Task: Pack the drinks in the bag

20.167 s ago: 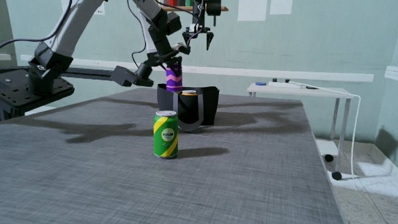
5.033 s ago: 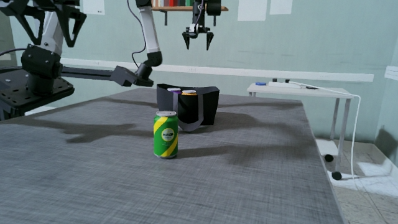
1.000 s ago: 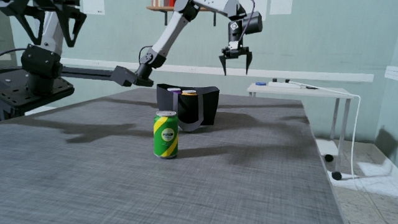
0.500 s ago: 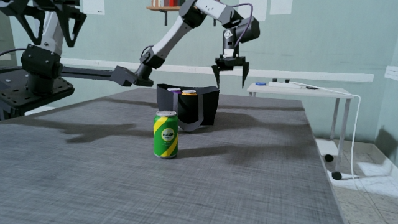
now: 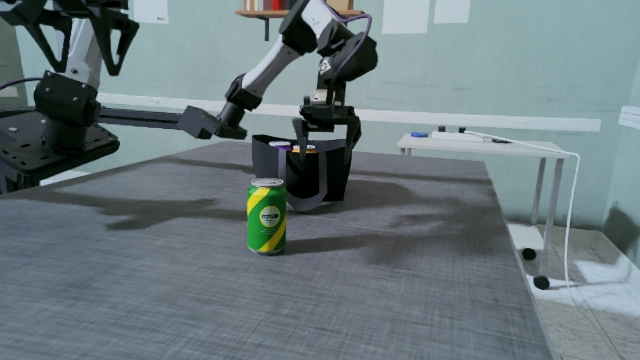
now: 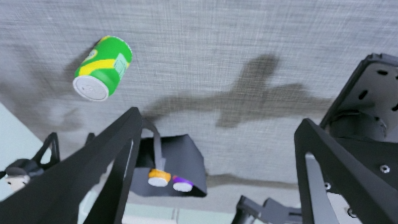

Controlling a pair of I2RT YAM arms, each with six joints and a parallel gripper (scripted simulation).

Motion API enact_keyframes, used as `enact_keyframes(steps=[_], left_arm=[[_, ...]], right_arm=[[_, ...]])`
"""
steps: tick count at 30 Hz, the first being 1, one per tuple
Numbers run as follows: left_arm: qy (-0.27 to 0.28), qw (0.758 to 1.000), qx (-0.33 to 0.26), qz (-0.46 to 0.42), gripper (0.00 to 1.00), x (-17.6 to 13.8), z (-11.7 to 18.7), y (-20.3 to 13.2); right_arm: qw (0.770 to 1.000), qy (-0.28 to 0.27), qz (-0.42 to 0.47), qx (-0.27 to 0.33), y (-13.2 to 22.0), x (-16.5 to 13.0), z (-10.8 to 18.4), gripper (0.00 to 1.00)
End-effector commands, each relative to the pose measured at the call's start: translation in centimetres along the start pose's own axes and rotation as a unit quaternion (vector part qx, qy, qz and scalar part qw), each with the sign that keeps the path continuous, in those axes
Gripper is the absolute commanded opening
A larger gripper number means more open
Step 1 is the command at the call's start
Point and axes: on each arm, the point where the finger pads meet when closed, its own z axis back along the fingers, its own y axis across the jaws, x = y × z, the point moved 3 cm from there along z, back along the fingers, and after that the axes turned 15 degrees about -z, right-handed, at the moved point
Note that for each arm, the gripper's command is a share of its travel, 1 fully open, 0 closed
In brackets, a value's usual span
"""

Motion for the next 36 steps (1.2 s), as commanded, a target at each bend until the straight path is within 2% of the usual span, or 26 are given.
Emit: enact_keyframes(steps=[1,3,11,14,15,16,19,20,22,30,31,34,35,36], left_arm=[[-0.037,0.998,0.041,0.020,0.84,5.2,-0.7,0.5],[-0.046,0.998,0.037,0.022,0.84,7.0,-1.6,-0.7],[-0.065,0.997,0.026,0.015,0.84,11.1,-3.7,-3.9],[-0.058,0.998,0.022,0.021,0.84,10.4,-4.0,-3.8],[-0.070,0.997,0.025,0.016,0.84,11.9,-4.1,-4.6],[-0.073,0.997,0.032,0.022,0.84,11.9,-3.6,-3.9],[-0.077,0.997,0.029,0.016,0.84,12.7,-3.9,-4.7],[-0.076,0.997,0.031,0.015,0.84,12.5,-3.8,-4.4],[-0.068,0.998,-0.004,-0.015,0.84,12.5,-4.2,-6.5],[-0.076,0.997,0.006,-0.011,0.84,12.7,-3.1,-5.6],[-0.068,0.998,0.015,0.003,0.84,11.6,-3.3,-4.5],[-0.064,0.998,0.012,-0.001,0.84,11.5,-3.5,-4.7],[-0.058,0.998,0.007,0.007,0.84,9.6,-5.9,-5.1],[-0.056,0.998,0.003,0.006,0.84,9.5,-6.5,-5.5]], right_arm=[[1.000,0.001,0.006,0.006,0.1,-0.3,0.4,0.86],[1.000,0.001,0.006,0.006,0.1,-0.3,0.4,0.86],[1.000,0.001,0.006,0.006,0.1,-0.3,0.4,0.86],[1.000,0.001,0.006,0.006,0.1,-0.3,0.4,0.86],[1.000,0.001,0.006,0.006,0.1,-0.3,0.4,0.86],[1.000,0.001,0.006,0.006,0.1,-0.3,0.4,0.86],[1.000,0.001,0.006,0.006,0.1,-0.3,0.4,0.86],[1.000,0.001,0.006,0.006,0.1,-0.3,0.4,0.86],[1.000,0.001,0.006,0.006,0.1,-0.3,0.4,0.86],[1.000,0.001,0.006,0.006,0.1,-0.3,0.4,0.86],[1.000,0.001,0.006,0.006,0.1,-0.3,0.4,0.86],[1.000,0.001,0.006,0.006,0.1,-0.3,0.4,0.86],[1.000,0.001,0.006,0.006,0.1,-0.3,0.4,0.86],[1.000,0.001,0.006,0.006,0.1,-0.3,0.4,0.86]])
